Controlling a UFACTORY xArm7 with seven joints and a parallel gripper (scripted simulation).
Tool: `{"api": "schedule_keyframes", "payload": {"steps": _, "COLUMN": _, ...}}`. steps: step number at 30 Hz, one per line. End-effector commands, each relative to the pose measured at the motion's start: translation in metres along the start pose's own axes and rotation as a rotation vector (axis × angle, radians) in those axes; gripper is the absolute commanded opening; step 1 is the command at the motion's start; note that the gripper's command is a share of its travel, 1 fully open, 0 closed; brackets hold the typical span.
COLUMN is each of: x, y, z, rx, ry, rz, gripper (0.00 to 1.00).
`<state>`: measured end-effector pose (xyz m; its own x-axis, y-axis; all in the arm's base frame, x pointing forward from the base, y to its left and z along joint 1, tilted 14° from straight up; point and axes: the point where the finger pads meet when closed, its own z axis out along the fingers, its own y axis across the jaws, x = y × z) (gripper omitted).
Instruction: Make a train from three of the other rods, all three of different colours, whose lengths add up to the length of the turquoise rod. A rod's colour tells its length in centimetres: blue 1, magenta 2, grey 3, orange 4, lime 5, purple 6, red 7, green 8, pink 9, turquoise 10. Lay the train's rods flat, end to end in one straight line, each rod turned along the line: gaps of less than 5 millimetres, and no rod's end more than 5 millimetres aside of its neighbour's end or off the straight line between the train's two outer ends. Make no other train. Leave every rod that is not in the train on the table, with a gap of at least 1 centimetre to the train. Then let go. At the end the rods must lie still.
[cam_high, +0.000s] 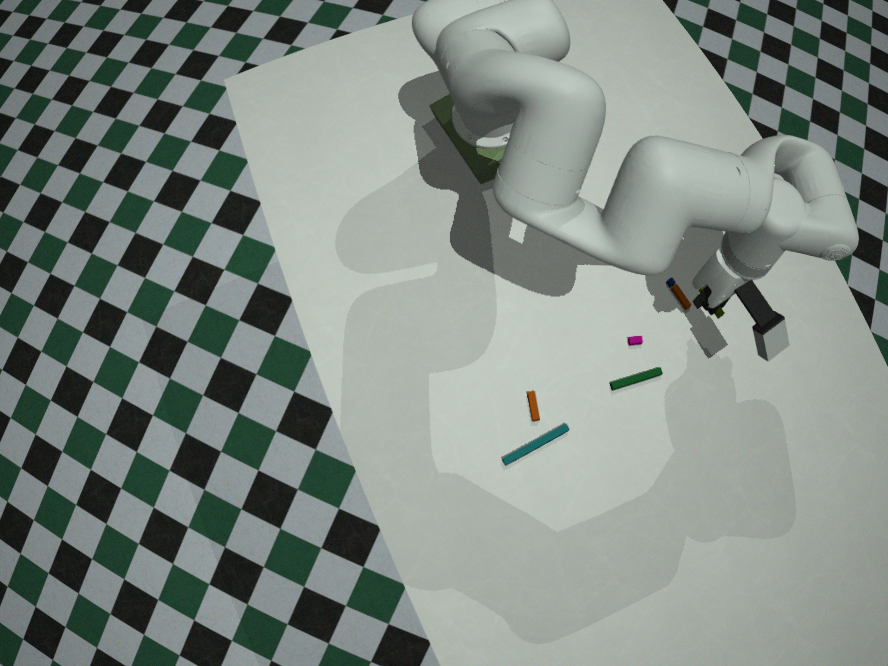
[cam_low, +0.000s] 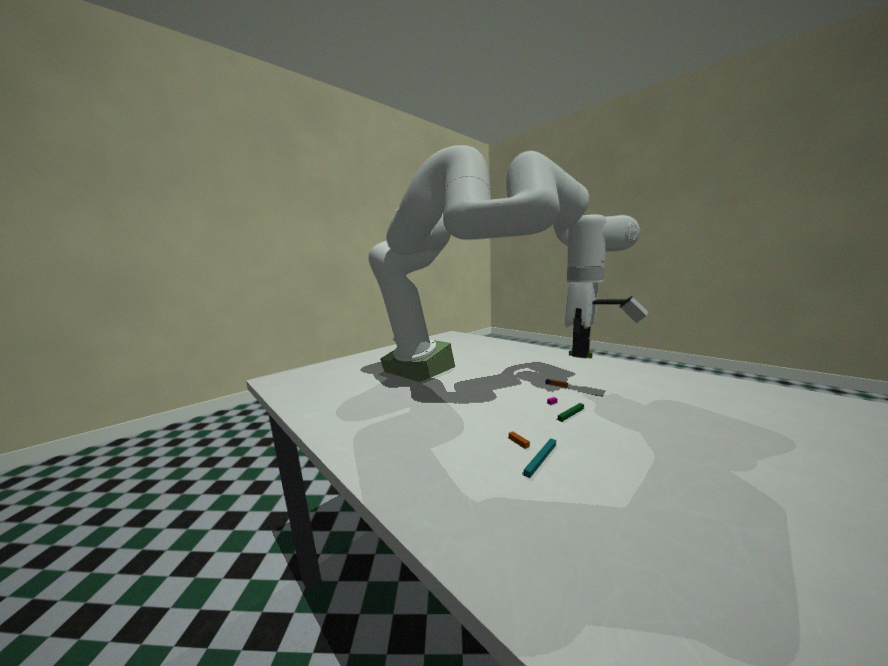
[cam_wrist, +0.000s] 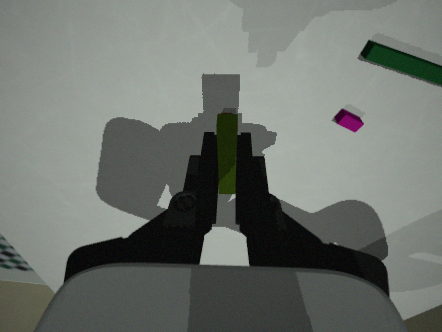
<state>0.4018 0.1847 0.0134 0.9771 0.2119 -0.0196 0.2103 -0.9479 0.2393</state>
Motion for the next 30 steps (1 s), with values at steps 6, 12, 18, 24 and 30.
{"api": "schedule_keyframes", "payload": {"steps": 6, "x": 0.002, "y": -0.001, "z": 0.028, "rx": 0.002, "ry": 0.005, "rz": 0.000, "gripper": 0.04}}
{"api": "schedule_keyframes", "payload": {"steps": 12, "x": 0.002, "y": -0.001, "z": 0.053, "rx": 0.002, "ry": 0.005, "rz": 0.000, "gripper": 0.04}}
{"api": "schedule_keyframes", "payload": {"steps": 18, "x": 0.002, "y": -0.002, "z": 0.063, "rx": 0.002, "ry": 0.005, "rz": 0.000, "gripper": 0.04}}
{"api": "schedule_keyframes", "payload": {"steps": 24, "x": 0.002, "y": -0.002, "z": 0.068, "rx": 0.002, "ry": 0.005, "rz": 0.000, "gripper": 0.04}}
{"api": "schedule_keyframes", "payload": {"steps": 30, "x": 0.002, "y": -0.002, "z": 0.068, "rx": 0.002, "ry": 0.005, "rz": 0.000, "gripper": 0.04}}
